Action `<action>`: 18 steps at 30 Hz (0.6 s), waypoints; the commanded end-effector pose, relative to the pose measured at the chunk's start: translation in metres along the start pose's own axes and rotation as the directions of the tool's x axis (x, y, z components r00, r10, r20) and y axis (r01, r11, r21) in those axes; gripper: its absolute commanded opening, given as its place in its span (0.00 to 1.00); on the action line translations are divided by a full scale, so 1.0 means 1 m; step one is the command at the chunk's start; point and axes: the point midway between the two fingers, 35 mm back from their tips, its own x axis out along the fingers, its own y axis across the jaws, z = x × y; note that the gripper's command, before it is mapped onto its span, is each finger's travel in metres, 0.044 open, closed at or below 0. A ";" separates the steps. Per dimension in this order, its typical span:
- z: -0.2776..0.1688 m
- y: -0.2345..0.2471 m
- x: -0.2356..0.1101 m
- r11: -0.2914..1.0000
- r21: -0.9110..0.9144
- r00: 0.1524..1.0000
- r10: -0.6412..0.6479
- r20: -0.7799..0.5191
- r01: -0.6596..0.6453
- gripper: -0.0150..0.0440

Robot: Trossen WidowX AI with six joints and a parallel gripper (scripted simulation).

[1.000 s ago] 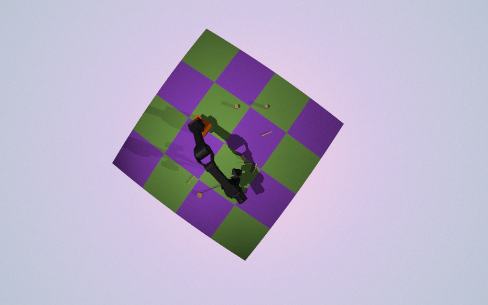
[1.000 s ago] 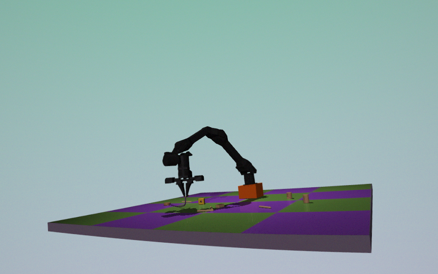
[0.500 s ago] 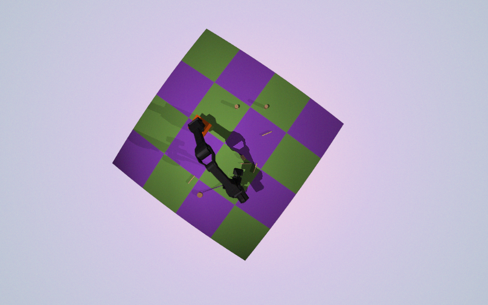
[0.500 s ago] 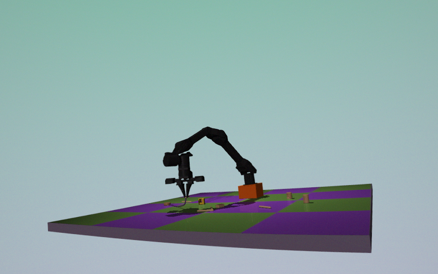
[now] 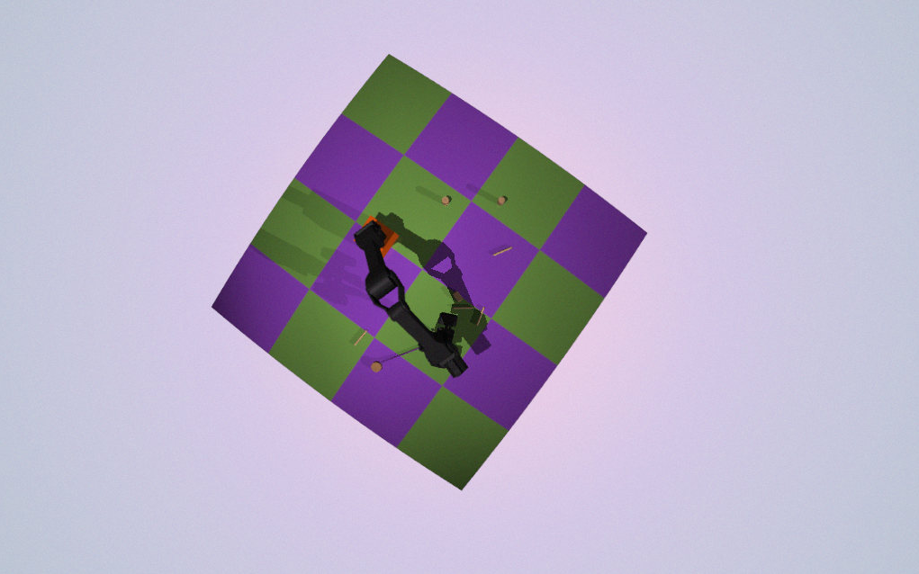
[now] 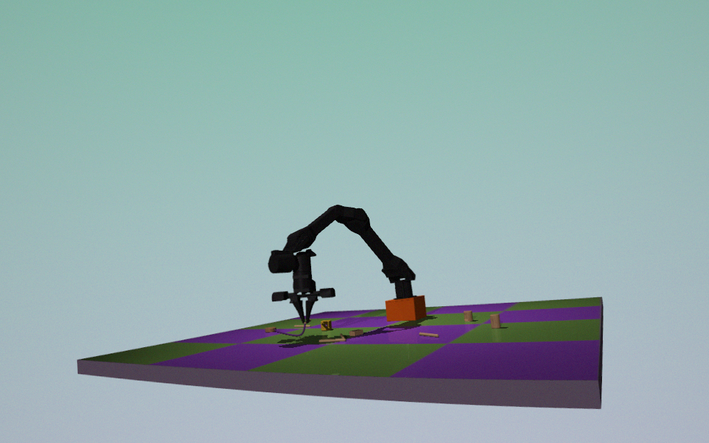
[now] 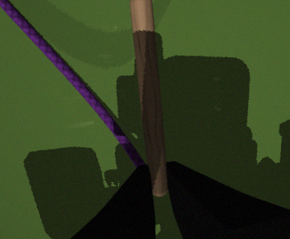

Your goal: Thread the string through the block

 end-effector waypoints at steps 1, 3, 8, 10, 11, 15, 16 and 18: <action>0.001 -0.004 0.004 1.000 0.005 1.000 -0.007 -0.002 0.007 0.25; 0.002 -0.006 0.006 1.000 0.005 1.000 -0.007 -0.002 0.007 0.25; 0.004 -0.010 0.010 1.000 0.005 1.000 -0.007 -0.002 0.007 0.25; 0.005 -0.012 0.011 1.000 0.005 1.000 -0.007 -0.002 0.007 0.25; 0.006 -0.012 0.012 1.000 0.005 1.000 -0.007 -0.002 0.007 0.25; 0.008 -0.016 0.015 1.000 0.005 1.000 -0.007 -0.002 0.007 0.25; 0.008 -0.017 0.016 1.000 0.005 1.000 -0.008 -0.002 0.008 0.25; 0.009 -0.018 0.018 1.000 0.005 1.000 -0.008 -0.002 0.008 0.25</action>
